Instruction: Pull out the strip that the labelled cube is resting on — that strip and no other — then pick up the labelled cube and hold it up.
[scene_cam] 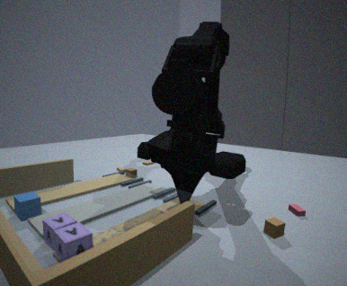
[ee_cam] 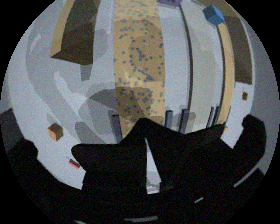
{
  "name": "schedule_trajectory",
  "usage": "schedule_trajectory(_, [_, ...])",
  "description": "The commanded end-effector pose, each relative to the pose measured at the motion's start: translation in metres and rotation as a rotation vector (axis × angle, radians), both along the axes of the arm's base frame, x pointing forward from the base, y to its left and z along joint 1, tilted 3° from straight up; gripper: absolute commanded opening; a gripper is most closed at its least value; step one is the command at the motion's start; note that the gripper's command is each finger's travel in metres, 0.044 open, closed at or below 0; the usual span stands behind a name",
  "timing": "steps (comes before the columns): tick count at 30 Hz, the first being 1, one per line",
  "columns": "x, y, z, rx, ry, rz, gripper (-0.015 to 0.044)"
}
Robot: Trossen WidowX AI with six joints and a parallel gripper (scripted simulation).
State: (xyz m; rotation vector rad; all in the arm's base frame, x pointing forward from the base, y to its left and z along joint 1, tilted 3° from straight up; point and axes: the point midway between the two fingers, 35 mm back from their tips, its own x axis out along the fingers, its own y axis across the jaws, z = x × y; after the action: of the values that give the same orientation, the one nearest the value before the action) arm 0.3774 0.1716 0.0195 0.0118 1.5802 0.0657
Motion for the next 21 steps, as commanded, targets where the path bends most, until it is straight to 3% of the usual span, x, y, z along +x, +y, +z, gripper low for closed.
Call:
schedule_trajectory(1, [0.0002,0.0003,-0.0012,0.0,-0.001,-0.005,0.0])
schedule_trajectory(21, [0.0002,0.0004,-0.0032,0.0,-0.001,-0.005,0.0])
